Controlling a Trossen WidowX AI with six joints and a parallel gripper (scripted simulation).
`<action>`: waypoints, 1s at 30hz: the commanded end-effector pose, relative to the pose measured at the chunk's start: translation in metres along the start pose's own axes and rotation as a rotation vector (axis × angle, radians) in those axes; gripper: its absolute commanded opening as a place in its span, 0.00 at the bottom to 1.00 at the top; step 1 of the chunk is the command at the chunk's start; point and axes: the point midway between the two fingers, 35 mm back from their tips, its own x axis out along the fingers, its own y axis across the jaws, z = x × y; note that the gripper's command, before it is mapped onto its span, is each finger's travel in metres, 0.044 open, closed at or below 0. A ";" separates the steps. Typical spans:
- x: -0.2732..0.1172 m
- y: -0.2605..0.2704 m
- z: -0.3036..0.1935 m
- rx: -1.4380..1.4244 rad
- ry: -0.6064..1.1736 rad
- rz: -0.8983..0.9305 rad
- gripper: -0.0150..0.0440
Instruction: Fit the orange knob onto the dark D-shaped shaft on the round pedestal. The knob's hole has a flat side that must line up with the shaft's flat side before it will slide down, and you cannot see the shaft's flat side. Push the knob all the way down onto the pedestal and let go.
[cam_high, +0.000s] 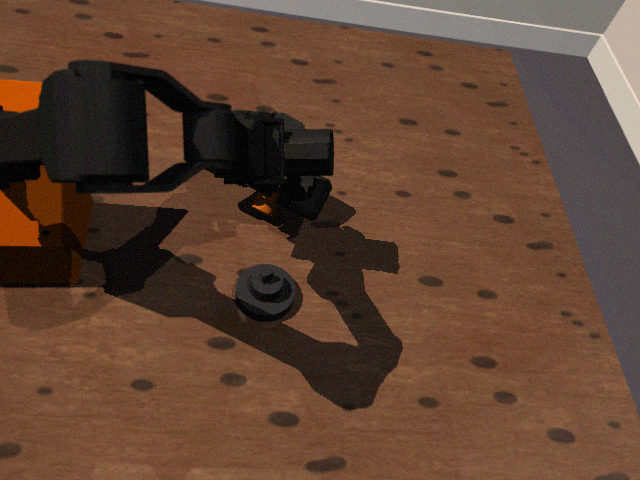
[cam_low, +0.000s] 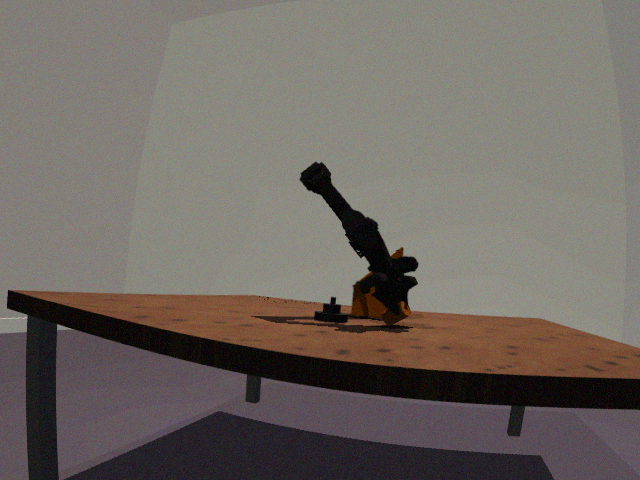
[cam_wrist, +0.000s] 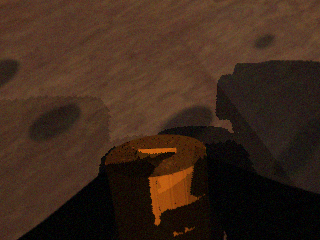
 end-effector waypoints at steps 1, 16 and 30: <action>-0.004 0.001 -0.004 -0.007 -0.069 -0.001 0.56; -0.011 0.001 -0.016 -0.009 -0.289 0.002 0.56; -0.016 0.002 -0.030 -0.011 -0.502 0.006 0.56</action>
